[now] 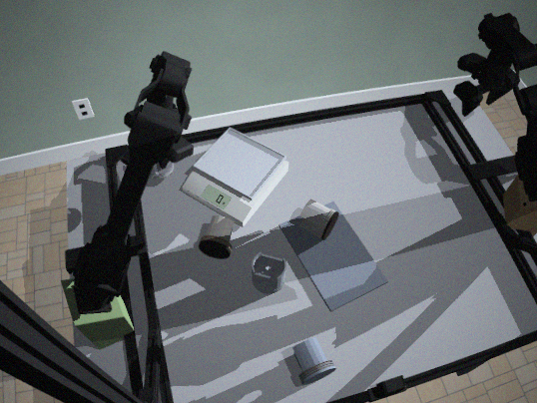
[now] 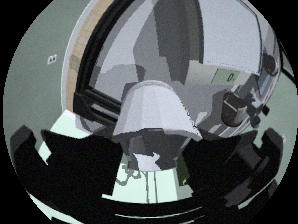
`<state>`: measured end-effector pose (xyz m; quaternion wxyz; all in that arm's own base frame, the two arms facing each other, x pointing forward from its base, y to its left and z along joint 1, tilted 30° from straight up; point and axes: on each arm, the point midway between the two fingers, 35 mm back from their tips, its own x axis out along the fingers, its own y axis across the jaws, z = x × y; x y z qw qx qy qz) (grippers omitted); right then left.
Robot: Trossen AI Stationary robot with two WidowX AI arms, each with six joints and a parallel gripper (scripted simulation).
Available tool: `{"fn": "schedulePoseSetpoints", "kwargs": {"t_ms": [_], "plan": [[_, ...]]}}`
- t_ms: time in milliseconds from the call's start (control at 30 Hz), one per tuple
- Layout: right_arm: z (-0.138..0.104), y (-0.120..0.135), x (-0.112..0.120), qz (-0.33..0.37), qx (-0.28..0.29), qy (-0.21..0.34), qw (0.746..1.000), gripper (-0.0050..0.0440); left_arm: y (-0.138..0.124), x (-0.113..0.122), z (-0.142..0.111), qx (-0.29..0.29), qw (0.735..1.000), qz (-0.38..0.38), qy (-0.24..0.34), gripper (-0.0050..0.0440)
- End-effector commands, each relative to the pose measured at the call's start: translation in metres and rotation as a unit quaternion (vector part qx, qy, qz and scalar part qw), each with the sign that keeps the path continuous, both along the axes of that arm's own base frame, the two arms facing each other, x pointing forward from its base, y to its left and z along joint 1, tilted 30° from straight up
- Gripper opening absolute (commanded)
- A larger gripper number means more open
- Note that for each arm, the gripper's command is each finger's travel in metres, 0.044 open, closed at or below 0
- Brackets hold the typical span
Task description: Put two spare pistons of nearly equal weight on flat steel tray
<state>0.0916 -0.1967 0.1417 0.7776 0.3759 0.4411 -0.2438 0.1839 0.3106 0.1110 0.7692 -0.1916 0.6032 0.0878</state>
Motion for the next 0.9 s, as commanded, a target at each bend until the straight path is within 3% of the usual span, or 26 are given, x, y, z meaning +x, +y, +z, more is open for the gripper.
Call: {"fn": "schedulePoseSetpoints", "kwargs": {"t_ms": [0,333,633,867], "plan": [[0.0,0.0,0.0,0.001,0.0,-0.001,1.0,0.044,0.003,-0.003,0.012,0.013,1.0,0.002,-0.006,0.0158],[0.0,0.0,0.0,0.001,0.0,-0.001,1.0,0.044,0.004,-0.003,0.018,0.019,1.0,0.003,-0.01,0.0158],[0.0,0.0,0.0,0.001,0.0,-0.001,1.0,0.044,-0.038,-0.005,0.034,0.036,0.991,0.077,-0.102,0.0158],[0.0,0.0,0.0,0.001,0.0,-0.001,1.0,0.044,-0.061,-0.006,0.043,0.041,0.986,0.097,-0.127,0.0158]]}}
